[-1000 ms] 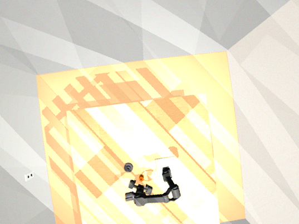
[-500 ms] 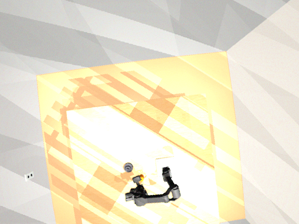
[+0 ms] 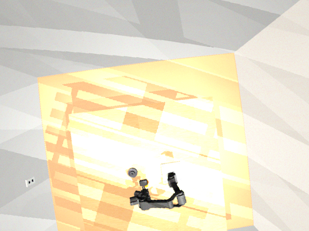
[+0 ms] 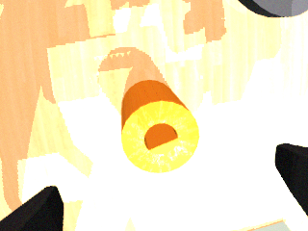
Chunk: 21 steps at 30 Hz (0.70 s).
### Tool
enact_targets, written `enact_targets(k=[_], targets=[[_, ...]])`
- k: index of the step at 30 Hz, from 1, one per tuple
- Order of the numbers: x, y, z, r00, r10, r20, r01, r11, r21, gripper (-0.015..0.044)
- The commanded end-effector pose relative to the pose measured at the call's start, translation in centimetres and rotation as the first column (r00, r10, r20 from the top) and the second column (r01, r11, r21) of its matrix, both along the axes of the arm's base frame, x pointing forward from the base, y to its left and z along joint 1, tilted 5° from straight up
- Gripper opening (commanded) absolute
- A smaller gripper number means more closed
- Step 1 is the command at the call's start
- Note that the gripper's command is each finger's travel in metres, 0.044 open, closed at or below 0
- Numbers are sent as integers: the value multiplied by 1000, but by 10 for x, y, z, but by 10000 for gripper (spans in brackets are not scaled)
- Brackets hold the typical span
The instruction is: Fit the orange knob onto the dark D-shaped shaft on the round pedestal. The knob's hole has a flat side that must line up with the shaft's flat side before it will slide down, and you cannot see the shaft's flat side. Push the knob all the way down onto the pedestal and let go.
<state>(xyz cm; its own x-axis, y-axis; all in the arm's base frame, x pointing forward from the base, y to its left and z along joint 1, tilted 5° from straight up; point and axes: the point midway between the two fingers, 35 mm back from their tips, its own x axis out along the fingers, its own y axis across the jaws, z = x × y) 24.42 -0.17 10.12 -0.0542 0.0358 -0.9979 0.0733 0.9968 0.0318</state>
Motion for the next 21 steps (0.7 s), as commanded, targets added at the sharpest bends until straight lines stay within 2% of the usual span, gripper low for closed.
enact_targets(k=[1, 21], targets=[[-1, 0, -8, 1000, -5, 1, 5, 1000, -5, 440], [0, 1, -44, 1000, -5, 1, 5, 1000, -5, 440]])
